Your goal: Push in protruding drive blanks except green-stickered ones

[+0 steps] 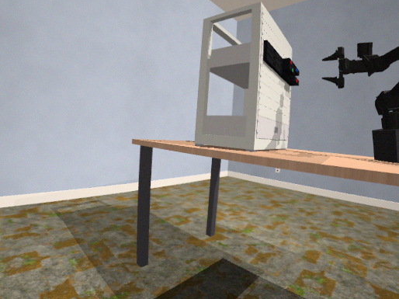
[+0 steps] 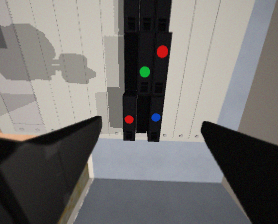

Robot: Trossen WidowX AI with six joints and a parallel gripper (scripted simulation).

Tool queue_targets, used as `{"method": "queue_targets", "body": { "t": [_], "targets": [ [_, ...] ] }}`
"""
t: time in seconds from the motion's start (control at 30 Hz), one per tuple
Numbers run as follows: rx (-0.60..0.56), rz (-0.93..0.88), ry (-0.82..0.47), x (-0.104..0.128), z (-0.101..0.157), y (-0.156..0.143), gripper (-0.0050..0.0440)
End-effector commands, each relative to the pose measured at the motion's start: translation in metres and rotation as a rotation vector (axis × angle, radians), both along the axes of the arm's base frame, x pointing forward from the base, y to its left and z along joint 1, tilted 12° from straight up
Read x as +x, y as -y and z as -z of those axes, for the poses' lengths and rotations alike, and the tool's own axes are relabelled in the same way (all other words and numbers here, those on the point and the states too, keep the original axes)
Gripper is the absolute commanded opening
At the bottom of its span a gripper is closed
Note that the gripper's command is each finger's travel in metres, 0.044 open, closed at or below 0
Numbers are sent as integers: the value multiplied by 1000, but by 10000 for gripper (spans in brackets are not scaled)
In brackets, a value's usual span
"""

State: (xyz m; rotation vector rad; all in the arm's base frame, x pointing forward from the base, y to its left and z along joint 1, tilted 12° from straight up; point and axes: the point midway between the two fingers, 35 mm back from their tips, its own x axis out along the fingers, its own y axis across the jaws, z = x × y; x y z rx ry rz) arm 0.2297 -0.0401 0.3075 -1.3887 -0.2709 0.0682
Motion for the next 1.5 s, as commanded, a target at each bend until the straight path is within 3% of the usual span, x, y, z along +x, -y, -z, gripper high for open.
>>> {"method": "queue_targets", "body": {
  "t": [0.0, 0.9, 1.47],
  "targets": [
    [-12, 3, 12, 8, -12, -6, 440],
    [-12, 3, 12, 68, -41, -45, 440],
    [-12, 3, 12, 78, -46, -52, 440]
  ]
}}
